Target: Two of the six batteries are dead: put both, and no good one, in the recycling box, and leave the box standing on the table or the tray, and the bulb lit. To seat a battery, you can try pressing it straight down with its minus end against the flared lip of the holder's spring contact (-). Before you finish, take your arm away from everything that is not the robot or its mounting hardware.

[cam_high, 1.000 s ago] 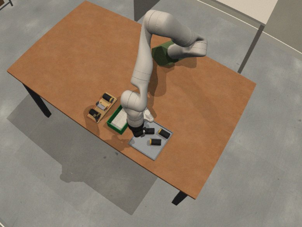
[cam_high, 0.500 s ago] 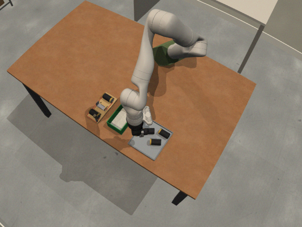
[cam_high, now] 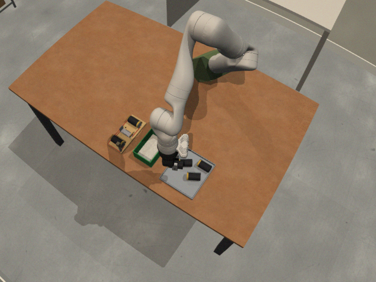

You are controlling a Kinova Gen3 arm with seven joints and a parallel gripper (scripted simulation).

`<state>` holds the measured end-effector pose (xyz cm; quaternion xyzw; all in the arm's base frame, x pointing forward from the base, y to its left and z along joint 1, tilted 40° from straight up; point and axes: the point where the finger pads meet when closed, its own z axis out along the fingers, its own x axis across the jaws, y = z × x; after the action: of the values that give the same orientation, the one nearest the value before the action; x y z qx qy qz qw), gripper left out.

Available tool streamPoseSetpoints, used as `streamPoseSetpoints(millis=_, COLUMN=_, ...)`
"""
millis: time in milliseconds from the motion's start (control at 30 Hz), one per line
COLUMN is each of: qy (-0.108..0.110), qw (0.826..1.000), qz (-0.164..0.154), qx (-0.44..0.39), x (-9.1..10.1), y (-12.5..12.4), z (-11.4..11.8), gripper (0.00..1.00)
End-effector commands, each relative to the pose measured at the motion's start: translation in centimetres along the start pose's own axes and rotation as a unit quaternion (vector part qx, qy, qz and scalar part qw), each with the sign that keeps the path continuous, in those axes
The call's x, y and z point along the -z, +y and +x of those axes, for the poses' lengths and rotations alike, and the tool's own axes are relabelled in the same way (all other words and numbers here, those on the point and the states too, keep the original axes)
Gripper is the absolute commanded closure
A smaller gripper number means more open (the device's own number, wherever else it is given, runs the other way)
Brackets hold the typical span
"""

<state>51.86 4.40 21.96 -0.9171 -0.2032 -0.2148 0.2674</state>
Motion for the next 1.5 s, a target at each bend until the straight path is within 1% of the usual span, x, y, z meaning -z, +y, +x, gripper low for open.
streamPoseSetpoints(millis=0, qy=0.0, qw=1.0, qz=-0.003, qx=-0.018, x=0.12, y=0.04, z=0.0, gripper=0.43)
streamPoseSetpoints(millis=300, qy=0.0, qw=0.996, qz=-0.003, qx=-0.093, x=0.12, y=0.04, z=0.0, gripper=0.43)
streamPoseSetpoints(millis=367, qy=0.0, qw=0.996, qz=-0.003, qx=-0.093, x=0.12, y=0.04, z=0.0, gripper=0.43)
streamPoseSetpoints(millis=800, qy=0.0, qw=0.985, qz=-0.003, qx=-0.173, x=0.12, y=0.04, z=0.0, gripper=0.43)
streamPoseSetpoints(millis=1467, qy=0.0, qw=0.975, qz=-0.003, qx=-0.223, x=0.12, y=0.04, z=0.0, gripper=0.43)
